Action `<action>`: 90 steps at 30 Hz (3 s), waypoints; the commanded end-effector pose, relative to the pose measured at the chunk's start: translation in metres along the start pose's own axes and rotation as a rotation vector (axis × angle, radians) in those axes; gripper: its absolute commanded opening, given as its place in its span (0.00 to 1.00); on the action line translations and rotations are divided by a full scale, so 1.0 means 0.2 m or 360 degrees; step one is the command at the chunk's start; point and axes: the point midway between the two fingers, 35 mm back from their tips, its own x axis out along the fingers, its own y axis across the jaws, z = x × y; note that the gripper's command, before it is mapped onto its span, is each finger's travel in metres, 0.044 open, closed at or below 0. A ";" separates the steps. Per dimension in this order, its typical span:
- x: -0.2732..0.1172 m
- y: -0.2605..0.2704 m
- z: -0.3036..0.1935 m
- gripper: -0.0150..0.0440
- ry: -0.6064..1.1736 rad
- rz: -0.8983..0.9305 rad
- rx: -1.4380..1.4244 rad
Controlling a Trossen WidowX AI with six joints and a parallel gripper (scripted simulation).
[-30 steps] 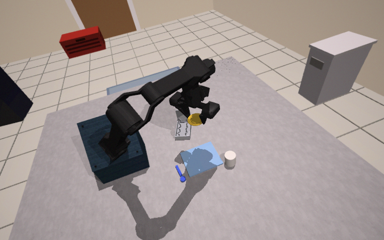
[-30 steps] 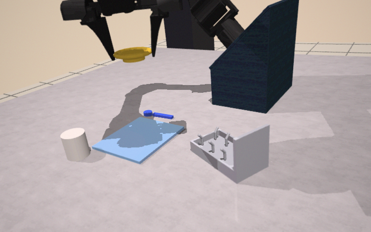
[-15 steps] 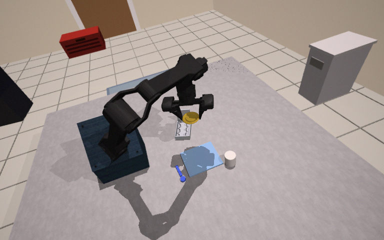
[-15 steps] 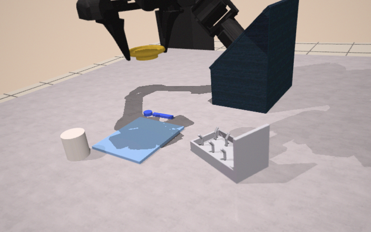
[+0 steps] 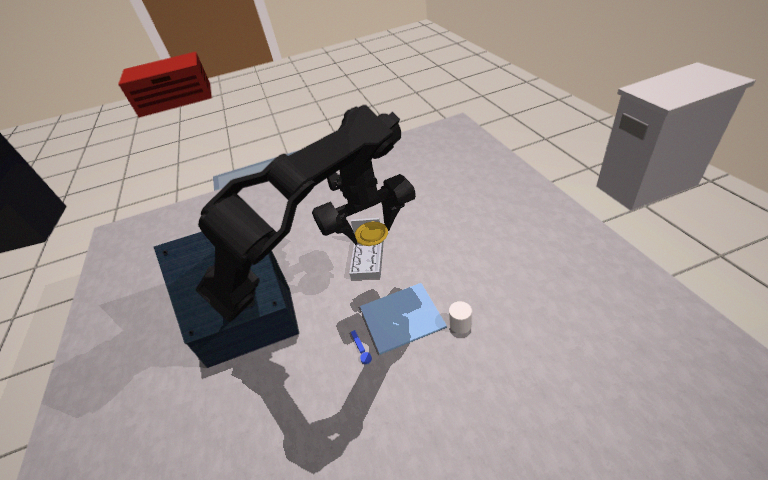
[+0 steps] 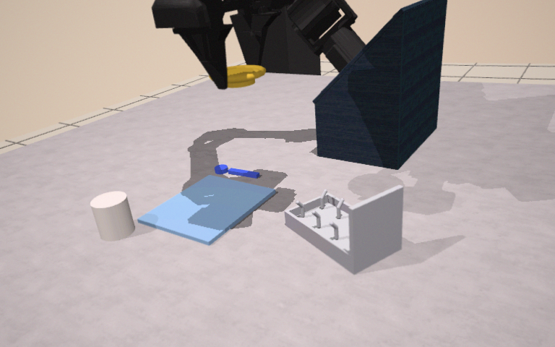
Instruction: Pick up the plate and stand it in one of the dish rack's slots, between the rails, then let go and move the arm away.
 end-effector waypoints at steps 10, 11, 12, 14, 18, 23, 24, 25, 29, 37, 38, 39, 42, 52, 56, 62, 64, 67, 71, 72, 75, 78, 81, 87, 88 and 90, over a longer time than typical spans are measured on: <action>0.01 0.08 0.07 0.25 -0.0002 0.0008 -0.0700; 0.01 0.09 0.08 0.25 -0.0002 0.0009 -0.0755; 0.01 0.09 0.08 0.25 -0.0002 0.0009 -0.0810; 0.01 0.10 0.09 0.25 -0.0001 0.0009 -0.0920; 0.01 0.13 0.11 0.25 -0.0001 0.0011 -0.1140; 0.02 0.16 0.13 0.25 0.0000 0.0013 -0.1414; 0.02 0.16 0.14 0.25 0.0001 0.0013 -0.1469; 0.02 0.17 0.14 0.25 0.0001 0.0014 -0.1524; 0.02 0.19 0.15 0.25 0.0002 0.0015 -0.1707; 0.07 0.20 0.17 0.25 -0.0099 0.0031 -0.1661; 0.09 0.20 0.17 0.25 -0.0139 0.0036 -0.1638; 0.11 0.20 0.18 0.25 -0.0179 0.0040 -0.1615; 0.16 0.21 0.20 0.25 -0.0297 0.0051 -0.1545; 0.32 0.23 0.25 0.25 -0.0672 0.0054 -0.1296; 0.37 0.24 0.27 0.25 -0.0812 0.0043 -0.1190; 0.44 0.24 0.30 0.25 -0.1012 0.0012 -0.1025; 0.46 0.24 0.31 0.25 -0.1075 -0.0002 -0.0969; 0.49 0.23 0.32 0.25 -0.1167 -0.0028 -0.0887; 0.53 0.23 0.33 0.25 -0.1285 -0.0068 -0.0776; 0.54 0.23 0.33 0.25 -0.1313 -0.0079 -0.0748; 0.56 0.22 0.33 0.25 -0.1396 -0.0116 -0.0663; 0.58 0.22 0.33 0.25 -0.1474 -0.0156 -0.0578; 0.61 0.21 0.33 0.25 -0.1549 -0.0201 -0.0492; 0.64 0.19 0.32 0.25 -0.1686 -0.0301 -0.0320; 0.65 0.19 0.32 0.25 -0.1707 -0.0319 -0.0292; 0.66 0.19 0.31 0.25 -0.1748 -0.0357 -0.0234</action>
